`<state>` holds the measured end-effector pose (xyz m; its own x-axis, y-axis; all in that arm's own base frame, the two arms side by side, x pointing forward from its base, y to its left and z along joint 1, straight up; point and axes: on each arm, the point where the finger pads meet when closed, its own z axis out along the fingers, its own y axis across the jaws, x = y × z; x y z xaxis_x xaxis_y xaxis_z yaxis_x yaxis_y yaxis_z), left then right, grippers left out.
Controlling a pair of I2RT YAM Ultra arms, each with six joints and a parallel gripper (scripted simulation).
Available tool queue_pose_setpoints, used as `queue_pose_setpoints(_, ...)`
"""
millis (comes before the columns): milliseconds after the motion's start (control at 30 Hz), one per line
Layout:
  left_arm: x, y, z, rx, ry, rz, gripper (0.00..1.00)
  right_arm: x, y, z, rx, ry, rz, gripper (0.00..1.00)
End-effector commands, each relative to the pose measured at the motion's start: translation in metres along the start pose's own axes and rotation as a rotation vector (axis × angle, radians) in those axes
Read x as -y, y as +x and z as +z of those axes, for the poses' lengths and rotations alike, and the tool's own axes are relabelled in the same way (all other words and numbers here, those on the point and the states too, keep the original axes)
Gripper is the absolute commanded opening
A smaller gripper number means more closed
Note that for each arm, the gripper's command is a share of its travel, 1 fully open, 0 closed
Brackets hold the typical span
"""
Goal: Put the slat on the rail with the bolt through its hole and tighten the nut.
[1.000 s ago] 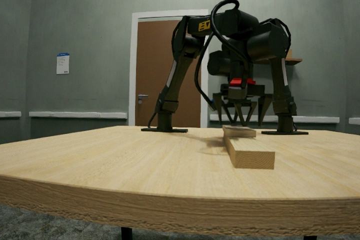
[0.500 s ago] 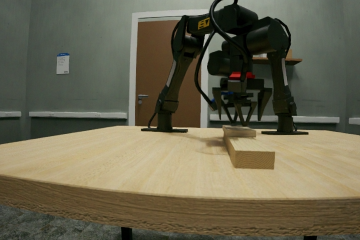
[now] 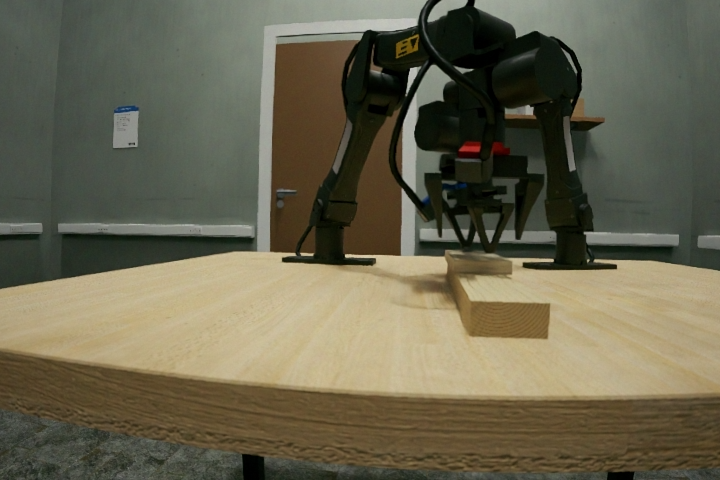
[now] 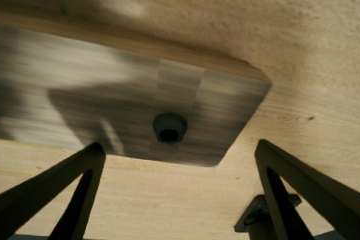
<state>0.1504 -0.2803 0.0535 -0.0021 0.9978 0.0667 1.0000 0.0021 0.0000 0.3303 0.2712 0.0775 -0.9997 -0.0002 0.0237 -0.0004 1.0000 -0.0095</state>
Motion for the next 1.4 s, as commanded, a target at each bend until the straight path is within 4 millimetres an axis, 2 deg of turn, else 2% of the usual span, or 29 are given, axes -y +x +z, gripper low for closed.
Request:
queue_pose_setpoints(0,-0.001,-0.002,-0.003,0.013,-0.007,0.000,1.00,-0.003,-0.003,-0.015,0.034,-0.018,-0.001,1.00)
queue_pose_setpoints(167,-0.001,-0.002,-0.003,0.013,-0.007,0.000,1.00,-0.003,-0.003,-0.015,0.034,-0.018,-0.001,1.00)
queue_pose_setpoints(267,-0.001,-0.002,-0.003,0.013,-0.007,0.000,1.00,0.003,-0.015,-0.025,0.087,-0.048,-0.002,1.00)
queue_pose_setpoints(667,-0.001,-0.002,-0.003,0.013,-0.007,0.000,1.00,0.049,-0.071,-0.092,0.407,-0.220,-0.002,1.00)
queue_pose_setpoints(733,-0.001,-0.002,-0.003,0.013,-0.007,0.000,1.00,0.049,-0.071,-0.092,0.407,-0.220,-0.002,1.00)
queue_pose_setpoints(1000,-0.001,-0.002,-0.003,0.013,-0.007,0.000,1.00,0.089,-0.094,-0.140,0.636,-0.270,-0.002,1.00)
queue_pose_setpoints(1233,-0.001,-0.002,-0.003,0.013,-0.007,0.000,1.00,0.127,-0.103,-0.183,0.841,-0.278,-0.001,1.00)
queue_pose_setpoints(1300,-0.001,-0.002,-0.003,0.013,-0.007,0.000,1.00,0.127,-0.103,-0.183,0.841,-0.278,-0.001,1.00)
queue_pose_setpoints(1367,-0.001,-0.002,-0.003,0.013,-0.007,0.000,1.00,0.139,-0.104,-0.195,0.899,-0.274,0.000,1.00)
